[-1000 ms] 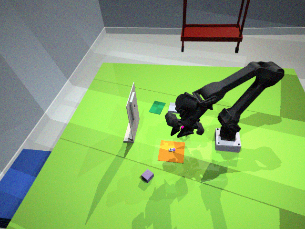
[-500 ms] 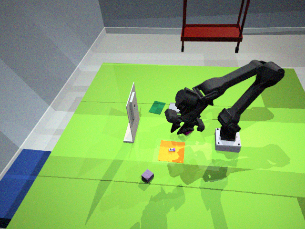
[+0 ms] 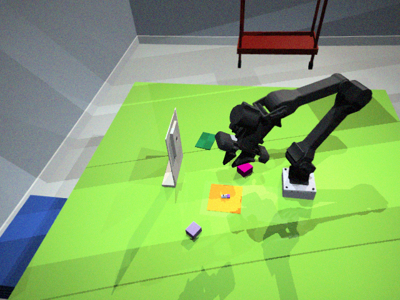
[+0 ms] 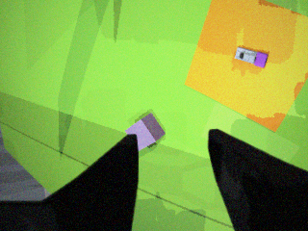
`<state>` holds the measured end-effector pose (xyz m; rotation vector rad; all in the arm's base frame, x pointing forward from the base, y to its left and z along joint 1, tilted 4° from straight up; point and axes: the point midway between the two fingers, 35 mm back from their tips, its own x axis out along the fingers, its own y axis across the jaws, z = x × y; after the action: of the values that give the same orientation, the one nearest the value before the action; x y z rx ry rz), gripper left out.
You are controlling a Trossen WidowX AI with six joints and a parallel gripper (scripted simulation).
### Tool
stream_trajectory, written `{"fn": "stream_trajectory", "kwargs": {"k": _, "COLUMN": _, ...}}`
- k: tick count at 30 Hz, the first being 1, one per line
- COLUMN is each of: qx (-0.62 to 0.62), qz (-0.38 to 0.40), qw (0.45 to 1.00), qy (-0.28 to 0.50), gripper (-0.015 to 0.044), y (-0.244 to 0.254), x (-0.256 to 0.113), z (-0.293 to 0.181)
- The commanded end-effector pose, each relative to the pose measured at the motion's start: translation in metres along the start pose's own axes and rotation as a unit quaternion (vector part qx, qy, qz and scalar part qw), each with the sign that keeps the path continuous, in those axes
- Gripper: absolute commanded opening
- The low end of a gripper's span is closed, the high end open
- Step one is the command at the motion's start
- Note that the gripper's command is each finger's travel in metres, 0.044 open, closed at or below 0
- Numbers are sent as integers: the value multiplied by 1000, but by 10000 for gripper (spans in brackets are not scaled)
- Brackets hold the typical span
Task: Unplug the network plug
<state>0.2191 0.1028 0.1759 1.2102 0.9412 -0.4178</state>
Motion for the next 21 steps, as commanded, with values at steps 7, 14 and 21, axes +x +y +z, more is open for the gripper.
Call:
{"fn": "stream_trajectory", "kwargs": {"k": 7, "qx": 2, "qz": 3, "qw": 1000, "qy": -2, "gripper": 156, "y": 17, "x": -29, "z": 1}}
{"fn": "stream_trajectory", "kwargs": {"k": 14, "qx": 2, "qz": 4, "qw": 1000, "qy": -2, "gripper": 156, "y": 23, "x": -41, "z": 1}}
{"fn": "stream_trajectory", "kwargs": {"k": 21, "qx": 2, "qz": 4, "qw": 1000, "qy": -2, "gripper": 340, "y": 23, "x": -41, "z": 1}}
